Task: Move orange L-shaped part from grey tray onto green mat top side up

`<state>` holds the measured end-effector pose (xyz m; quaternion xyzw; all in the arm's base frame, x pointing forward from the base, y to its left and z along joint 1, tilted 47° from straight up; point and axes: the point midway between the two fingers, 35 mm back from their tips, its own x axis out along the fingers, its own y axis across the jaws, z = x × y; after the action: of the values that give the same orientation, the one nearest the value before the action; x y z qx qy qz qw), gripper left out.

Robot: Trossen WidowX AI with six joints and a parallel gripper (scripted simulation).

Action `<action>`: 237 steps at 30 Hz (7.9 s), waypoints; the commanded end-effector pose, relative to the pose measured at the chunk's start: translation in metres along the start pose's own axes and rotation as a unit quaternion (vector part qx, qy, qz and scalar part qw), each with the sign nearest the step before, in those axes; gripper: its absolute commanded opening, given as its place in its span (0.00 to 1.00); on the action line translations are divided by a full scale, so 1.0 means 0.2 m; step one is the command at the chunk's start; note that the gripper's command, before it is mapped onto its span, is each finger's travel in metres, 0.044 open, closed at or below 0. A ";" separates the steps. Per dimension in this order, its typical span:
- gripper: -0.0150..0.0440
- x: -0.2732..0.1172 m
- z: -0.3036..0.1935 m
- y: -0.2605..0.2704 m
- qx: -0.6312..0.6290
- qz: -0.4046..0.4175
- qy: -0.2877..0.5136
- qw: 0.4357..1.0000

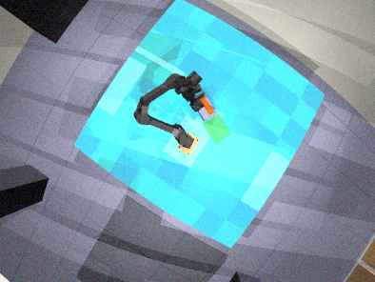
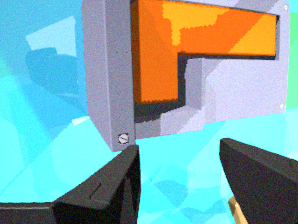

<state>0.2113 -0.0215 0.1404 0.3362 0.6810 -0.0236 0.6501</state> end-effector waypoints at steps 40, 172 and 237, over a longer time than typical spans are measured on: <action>0.56 0.23 0.25 0.10 0.030 0.176 0.053 0.982; 0.73 0.15 0.30 -0.34 -0.673 0.161 -0.086 0.717; 0.25 0.17 0.29 -0.33 -0.673 0.161 -0.086 0.717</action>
<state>0.2319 -0.0822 0.0703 -0.0883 0.3952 0.5173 0.7539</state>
